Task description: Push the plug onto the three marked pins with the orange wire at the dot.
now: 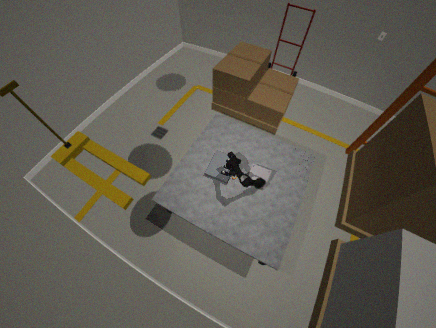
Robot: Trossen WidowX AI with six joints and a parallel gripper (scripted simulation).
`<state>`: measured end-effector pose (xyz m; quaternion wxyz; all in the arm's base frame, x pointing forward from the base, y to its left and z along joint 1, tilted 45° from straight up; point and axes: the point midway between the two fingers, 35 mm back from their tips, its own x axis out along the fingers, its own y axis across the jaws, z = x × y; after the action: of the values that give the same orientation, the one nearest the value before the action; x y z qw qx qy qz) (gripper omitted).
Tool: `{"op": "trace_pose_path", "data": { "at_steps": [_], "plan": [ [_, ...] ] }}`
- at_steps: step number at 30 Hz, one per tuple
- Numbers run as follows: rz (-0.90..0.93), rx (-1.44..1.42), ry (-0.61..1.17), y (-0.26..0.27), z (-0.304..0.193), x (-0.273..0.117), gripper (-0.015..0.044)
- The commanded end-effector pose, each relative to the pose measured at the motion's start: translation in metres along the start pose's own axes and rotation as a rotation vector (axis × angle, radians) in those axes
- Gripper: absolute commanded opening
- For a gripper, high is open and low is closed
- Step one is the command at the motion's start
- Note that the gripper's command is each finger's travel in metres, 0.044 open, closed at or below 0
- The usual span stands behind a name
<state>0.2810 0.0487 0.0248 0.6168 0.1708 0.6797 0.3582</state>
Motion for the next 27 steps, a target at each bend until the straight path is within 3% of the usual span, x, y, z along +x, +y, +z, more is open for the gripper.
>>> {"op": "trace_pose_path", "data": {
  "at_steps": [1,7,14,27],
  "plan": [
    [0.002,0.0,-0.009,-0.001,0.002,0.002,0.0105],
    [0.002,0.0,-0.009,-0.002,0.002,-0.004,0.0263],
    [0.0,0.001,-0.008,-0.002,0.001,-0.058,0.044],
    [0.0,0.001,-0.008,-0.002,0.001,-0.058,0.044]
  ]
}}
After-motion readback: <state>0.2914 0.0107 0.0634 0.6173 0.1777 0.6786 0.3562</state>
